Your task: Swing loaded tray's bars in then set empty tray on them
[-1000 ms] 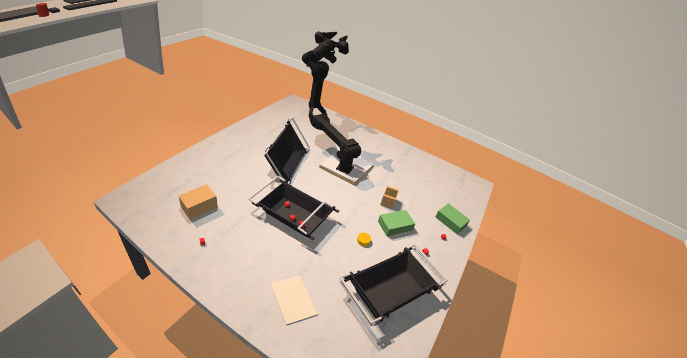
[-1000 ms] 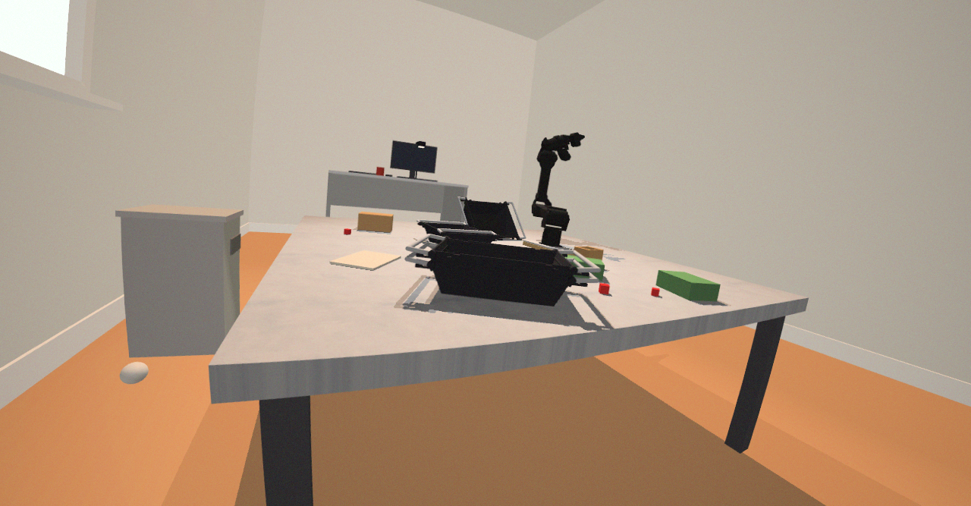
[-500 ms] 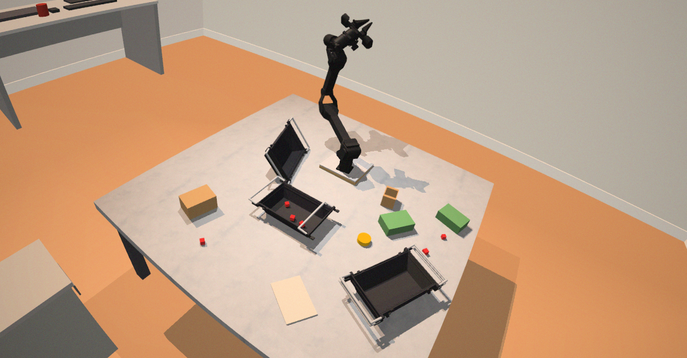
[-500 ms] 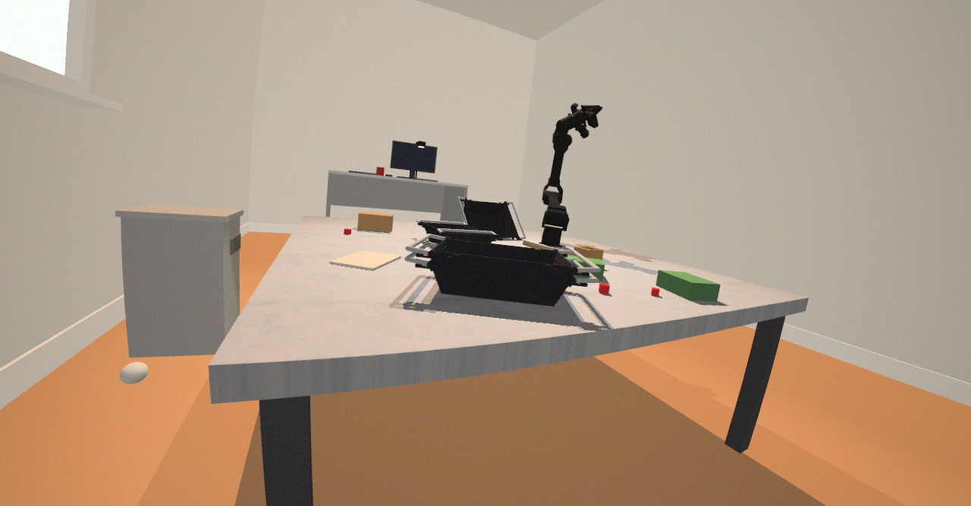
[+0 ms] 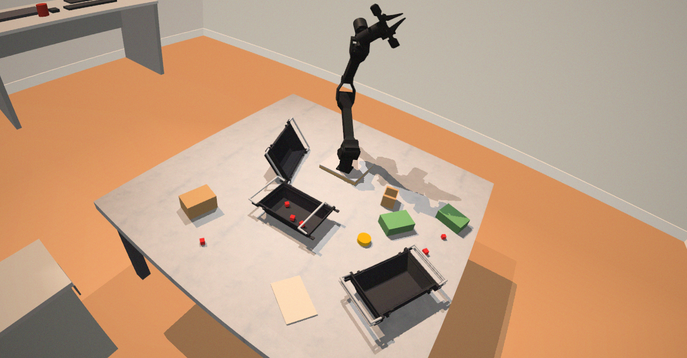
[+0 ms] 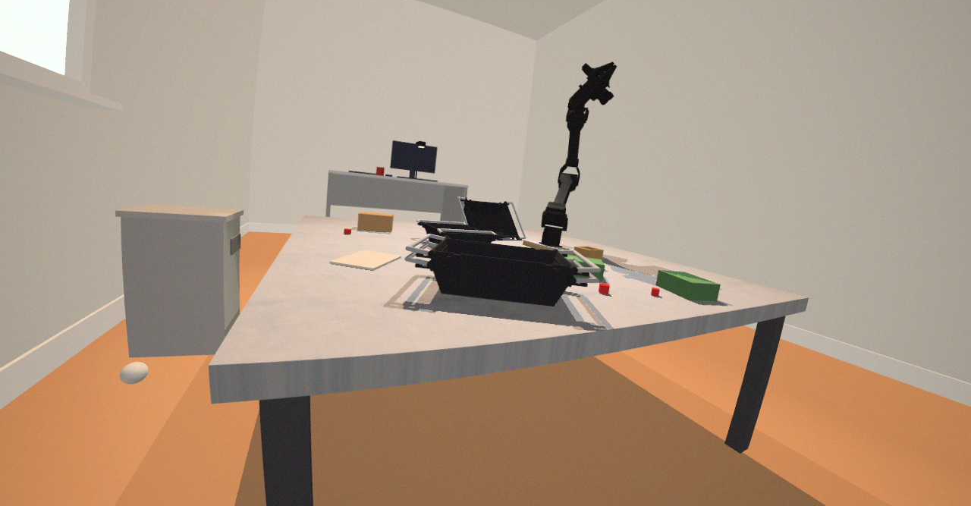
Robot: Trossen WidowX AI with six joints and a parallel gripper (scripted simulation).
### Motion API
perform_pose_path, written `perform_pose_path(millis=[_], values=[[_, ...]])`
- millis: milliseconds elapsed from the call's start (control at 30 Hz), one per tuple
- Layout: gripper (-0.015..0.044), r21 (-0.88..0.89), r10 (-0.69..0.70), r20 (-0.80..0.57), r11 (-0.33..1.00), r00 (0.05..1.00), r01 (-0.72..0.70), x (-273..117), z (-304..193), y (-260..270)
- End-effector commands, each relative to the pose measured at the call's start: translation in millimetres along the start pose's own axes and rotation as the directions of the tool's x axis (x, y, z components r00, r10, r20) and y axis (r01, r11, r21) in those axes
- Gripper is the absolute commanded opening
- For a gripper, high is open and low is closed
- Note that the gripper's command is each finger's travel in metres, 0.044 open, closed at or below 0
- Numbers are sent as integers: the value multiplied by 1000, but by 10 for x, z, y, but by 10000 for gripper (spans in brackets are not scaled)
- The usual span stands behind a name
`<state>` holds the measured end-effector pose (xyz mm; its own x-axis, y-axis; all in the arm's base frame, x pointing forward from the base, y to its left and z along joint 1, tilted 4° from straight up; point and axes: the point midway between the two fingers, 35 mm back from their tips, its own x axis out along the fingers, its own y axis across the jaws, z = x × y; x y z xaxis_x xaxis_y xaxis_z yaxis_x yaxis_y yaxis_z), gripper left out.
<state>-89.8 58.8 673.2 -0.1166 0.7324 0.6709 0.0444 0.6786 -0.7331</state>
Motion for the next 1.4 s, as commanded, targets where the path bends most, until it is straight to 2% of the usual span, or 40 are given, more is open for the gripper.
perform_pose_path(millis=[0,400,667,900,1100,1367], values=[[80,67,39,-121,997,992,-31,158,-431,146],[80,227,124,-431,973,894,-26,268,-1749,645],[80,344,211,-655,938,726,38,34,-2723,993],[80,412,296,-823,899,485,151,-533,-3619,1280],[80,422,336,-879,879,340,223,-914,-4026,1407],[80,385,431,-902,835,-32,393,-2001,-4777,1697]])
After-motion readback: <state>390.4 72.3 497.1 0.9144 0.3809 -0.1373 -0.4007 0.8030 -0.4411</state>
